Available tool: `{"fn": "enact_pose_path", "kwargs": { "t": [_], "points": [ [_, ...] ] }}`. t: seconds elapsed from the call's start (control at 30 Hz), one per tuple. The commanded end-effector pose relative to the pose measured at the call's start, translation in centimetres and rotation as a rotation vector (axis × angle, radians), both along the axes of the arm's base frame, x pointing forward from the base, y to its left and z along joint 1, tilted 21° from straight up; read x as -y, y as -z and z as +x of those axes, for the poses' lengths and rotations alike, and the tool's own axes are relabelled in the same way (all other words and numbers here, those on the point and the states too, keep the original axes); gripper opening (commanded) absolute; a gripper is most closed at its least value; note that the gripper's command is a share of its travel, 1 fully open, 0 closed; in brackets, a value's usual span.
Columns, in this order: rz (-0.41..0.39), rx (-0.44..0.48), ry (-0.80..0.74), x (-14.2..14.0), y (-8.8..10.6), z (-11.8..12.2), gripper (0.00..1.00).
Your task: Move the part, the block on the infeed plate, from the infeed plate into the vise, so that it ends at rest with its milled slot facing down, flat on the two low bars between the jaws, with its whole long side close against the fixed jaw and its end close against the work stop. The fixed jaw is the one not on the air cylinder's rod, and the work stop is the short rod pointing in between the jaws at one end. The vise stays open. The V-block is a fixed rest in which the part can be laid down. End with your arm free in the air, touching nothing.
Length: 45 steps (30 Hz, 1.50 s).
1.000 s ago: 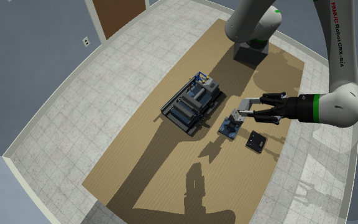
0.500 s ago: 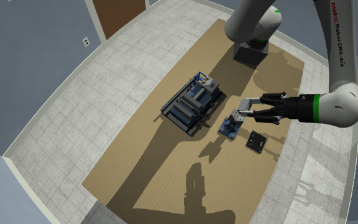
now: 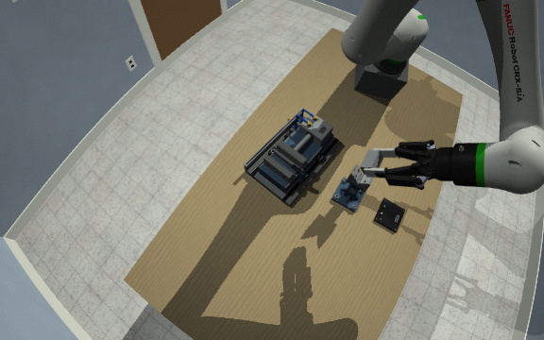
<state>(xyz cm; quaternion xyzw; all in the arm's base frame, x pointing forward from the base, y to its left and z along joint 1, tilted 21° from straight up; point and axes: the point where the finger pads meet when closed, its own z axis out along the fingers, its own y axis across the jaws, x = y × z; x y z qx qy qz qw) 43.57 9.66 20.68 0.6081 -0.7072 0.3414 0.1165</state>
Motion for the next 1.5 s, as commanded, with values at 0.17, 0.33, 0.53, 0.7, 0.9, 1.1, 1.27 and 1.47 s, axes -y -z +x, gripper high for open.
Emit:
{"fn": "enact_pose_path", "kwargs": {
  "t": [0.17, 0.33, 0.53, 0.7, 0.9, 1.1, 1.27, 1.47],
  "points": [
    [0.0, 0.0, 0.0, 0.0, 0.2, 0.1, 0.0],
    [0.0, 0.0, 0.0, -0.1, 0.4, 0.1, 0.0],
    [0.0, 0.0, 0.0, -0.1, 0.7, 0.3, 0.0],
    [0.0, 0.0, 0.0, -0.1, 1.0, 0.4, 0.0],
    [0.0, 0.0, 0.0, -0.2, 1.4, 0.5, 0.0],
    [0.0, 0.0, 0.0, -0.2, 1.9, 0.7, 0.0],
    [0.0, 0.0, 0.0, -0.3, 2.4, 0.9, 0.0],
    [0.0, 0.0, 0.0, -0.4, 3.0, 1.1, 0.0]
  ]
}}
